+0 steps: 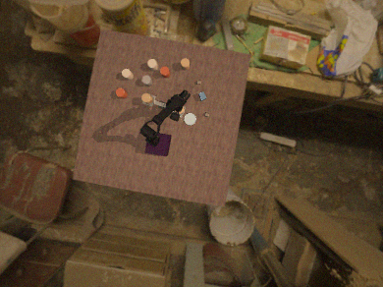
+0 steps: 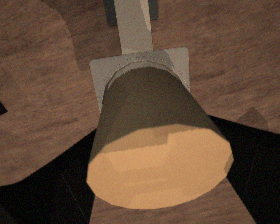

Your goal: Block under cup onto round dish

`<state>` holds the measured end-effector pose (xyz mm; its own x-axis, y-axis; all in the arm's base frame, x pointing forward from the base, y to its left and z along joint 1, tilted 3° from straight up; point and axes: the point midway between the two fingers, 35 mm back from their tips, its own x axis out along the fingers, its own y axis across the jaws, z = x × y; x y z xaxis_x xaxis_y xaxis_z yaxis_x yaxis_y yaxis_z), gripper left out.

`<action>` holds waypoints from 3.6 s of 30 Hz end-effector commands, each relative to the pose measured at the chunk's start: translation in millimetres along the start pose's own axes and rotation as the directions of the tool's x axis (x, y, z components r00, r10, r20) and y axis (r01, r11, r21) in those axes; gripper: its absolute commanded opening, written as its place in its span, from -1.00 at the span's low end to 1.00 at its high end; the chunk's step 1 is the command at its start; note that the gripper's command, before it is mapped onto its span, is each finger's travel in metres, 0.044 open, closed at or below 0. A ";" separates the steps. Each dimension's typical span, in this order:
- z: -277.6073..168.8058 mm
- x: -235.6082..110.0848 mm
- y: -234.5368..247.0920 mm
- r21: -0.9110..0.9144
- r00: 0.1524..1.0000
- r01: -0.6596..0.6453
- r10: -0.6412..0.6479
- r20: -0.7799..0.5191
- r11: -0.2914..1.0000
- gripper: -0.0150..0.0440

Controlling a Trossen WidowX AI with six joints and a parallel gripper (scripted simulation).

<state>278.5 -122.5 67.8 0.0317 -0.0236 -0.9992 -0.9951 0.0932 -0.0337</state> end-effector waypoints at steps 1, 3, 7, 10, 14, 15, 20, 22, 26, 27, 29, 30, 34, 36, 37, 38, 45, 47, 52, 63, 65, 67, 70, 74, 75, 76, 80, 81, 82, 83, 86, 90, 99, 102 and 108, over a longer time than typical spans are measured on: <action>-4.8 -12.4 -5.1 0.006 0.999 0.026 -0.026 -0.019 1.000 -0.49; -4.7 -15.0 -5.0 0.006 0.999 0.026 -0.026 -0.019 1.000 -0.49; -4.6 -20.1 -4.7 0.006 0.999 0.026 -0.026 -0.019 1.000 -0.49; -4.4 -23.9 -4.4 0.006 0.999 0.026 -0.026 -0.019 1.000 -0.49; -4.2 -29.1 -4.0 0.006 0.999 0.026 -0.026 -0.019 1.000 -0.49; -4.2 -30.3 -3.8 0.006 0.999 0.026 -0.026 -0.019 1.000 -0.49; -3.9 -36.8 -3.1 0.006 0.999 0.026 -0.026 -0.019 1.000 -0.49; -3.7 -39.4 -2.8 0.006 0.999 0.026 -0.026 -0.019 1.000 -0.49; -3.4 -44.5 -2.0 0.006 0.999 0.026 -0.026 -0.019 1.000 -0.49; -3.3 -45.8 -1.8 0.006 0.999 0.026 -0.026 -0.019 1.000 -0.49; -3.2 -48.4 -1.4 0.006 0.999 0.026 -0.026 -0.019 1.000 -0.49; -3.1 -49.6 -1.2 0.006 0.999 0.026 -0.026 -0.019 1.000 -0.49; -2.7 -54.8 -0.3 0.006 0.999 0.026 -0.026 -0.019 1.000 -0.49; -2.5 -57.3 0.2 0.006 0.999 0.026 -0.026 -0.019 1.000 -0.49; -2.4 -58.5 0.5 0.006 0.999 0.026 -0.026 -0.019 1.000 -0.49; -2.4 -59.7 0.7 0.006 0.999 0.026 -0.026 -0.019 1.000 -0.49; -1.6 -68.2 2.6 0.006 0.999 0.026 -0.026 -0.019 1.000 -0.49; -1.4 -70.7 3.2 0.006 0.999 0.026 -0.026 -0.019 1.000 -0.49; 0.1 -66.0 5.6 0.003 1.000 0.010 -0.010 -0.009 1.000 -0.49; 0.1 -66.0 5.6 0.003 1.000 0.010 -0.010 -0.009 1.000 -0.49; 0.1 -66.0 5.6 0.003 1.000 0.010 -0.010 -0.009 1.000 -0.49; 0.1 -66.0 5.6 0.003 1.000 0.010 -0.010 -0.009 1.000 -0.49; 0.1 -66.0 5.6 0.003 1.000 0.010 -0.010 -0.009 1.000 -0.49; 0.1 -66.0 5.6 0.003 1.000 0.010 -0.010 -0.009 1.000 -0.49; 0.1 -66.0 5.6 0.003 1.000 0.010 -0.010 -0.009 1.000 -0.49; 0.1 -66.0 5.6 0.003 1.000 0.010 -0.010 -0.009 1.000 -0.49; 0.1 -66.0 5.6 0.003 1.000 0.010 -0.010 -0.009 1.000 -0.49; 0.1 -66.0 5.6 0.003 1.000 0.010 -0.010 -0.009 1.000 -0.49; 0.1 -66.0 5.6 0.003 1.000 0.010 -0.010 -0.009 1.000 -0.49; 0.1 -66.0 5.6 0.003 1.000 0.010 -0.010 -0.009 1.000 -0.49; 0.1 -66.0 5.6 0.003 1.000 0.010 -0.010 -0.009 1.000 -0.49; 0.1 -66.0 5.6 0.003 1.000 0.010 -0.010 -0.009 1.000 -0.49; 0.1 -66.0 5.6 0.003 1.000 0.010 -0.010 -0.009 1.000 -0.49; 0.1 -66.0 5.6 0.003 1.000 0.010 -0.010 -0.009 1.000 -0.49; -7.1 -62.5 7.2 0.003 1.000 0.010 -0.010 -0.009 1.000 -0.49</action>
<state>270.4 -121.6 132.7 0.0389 -0.0331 -0.9987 -0.9945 0.0957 -0.0419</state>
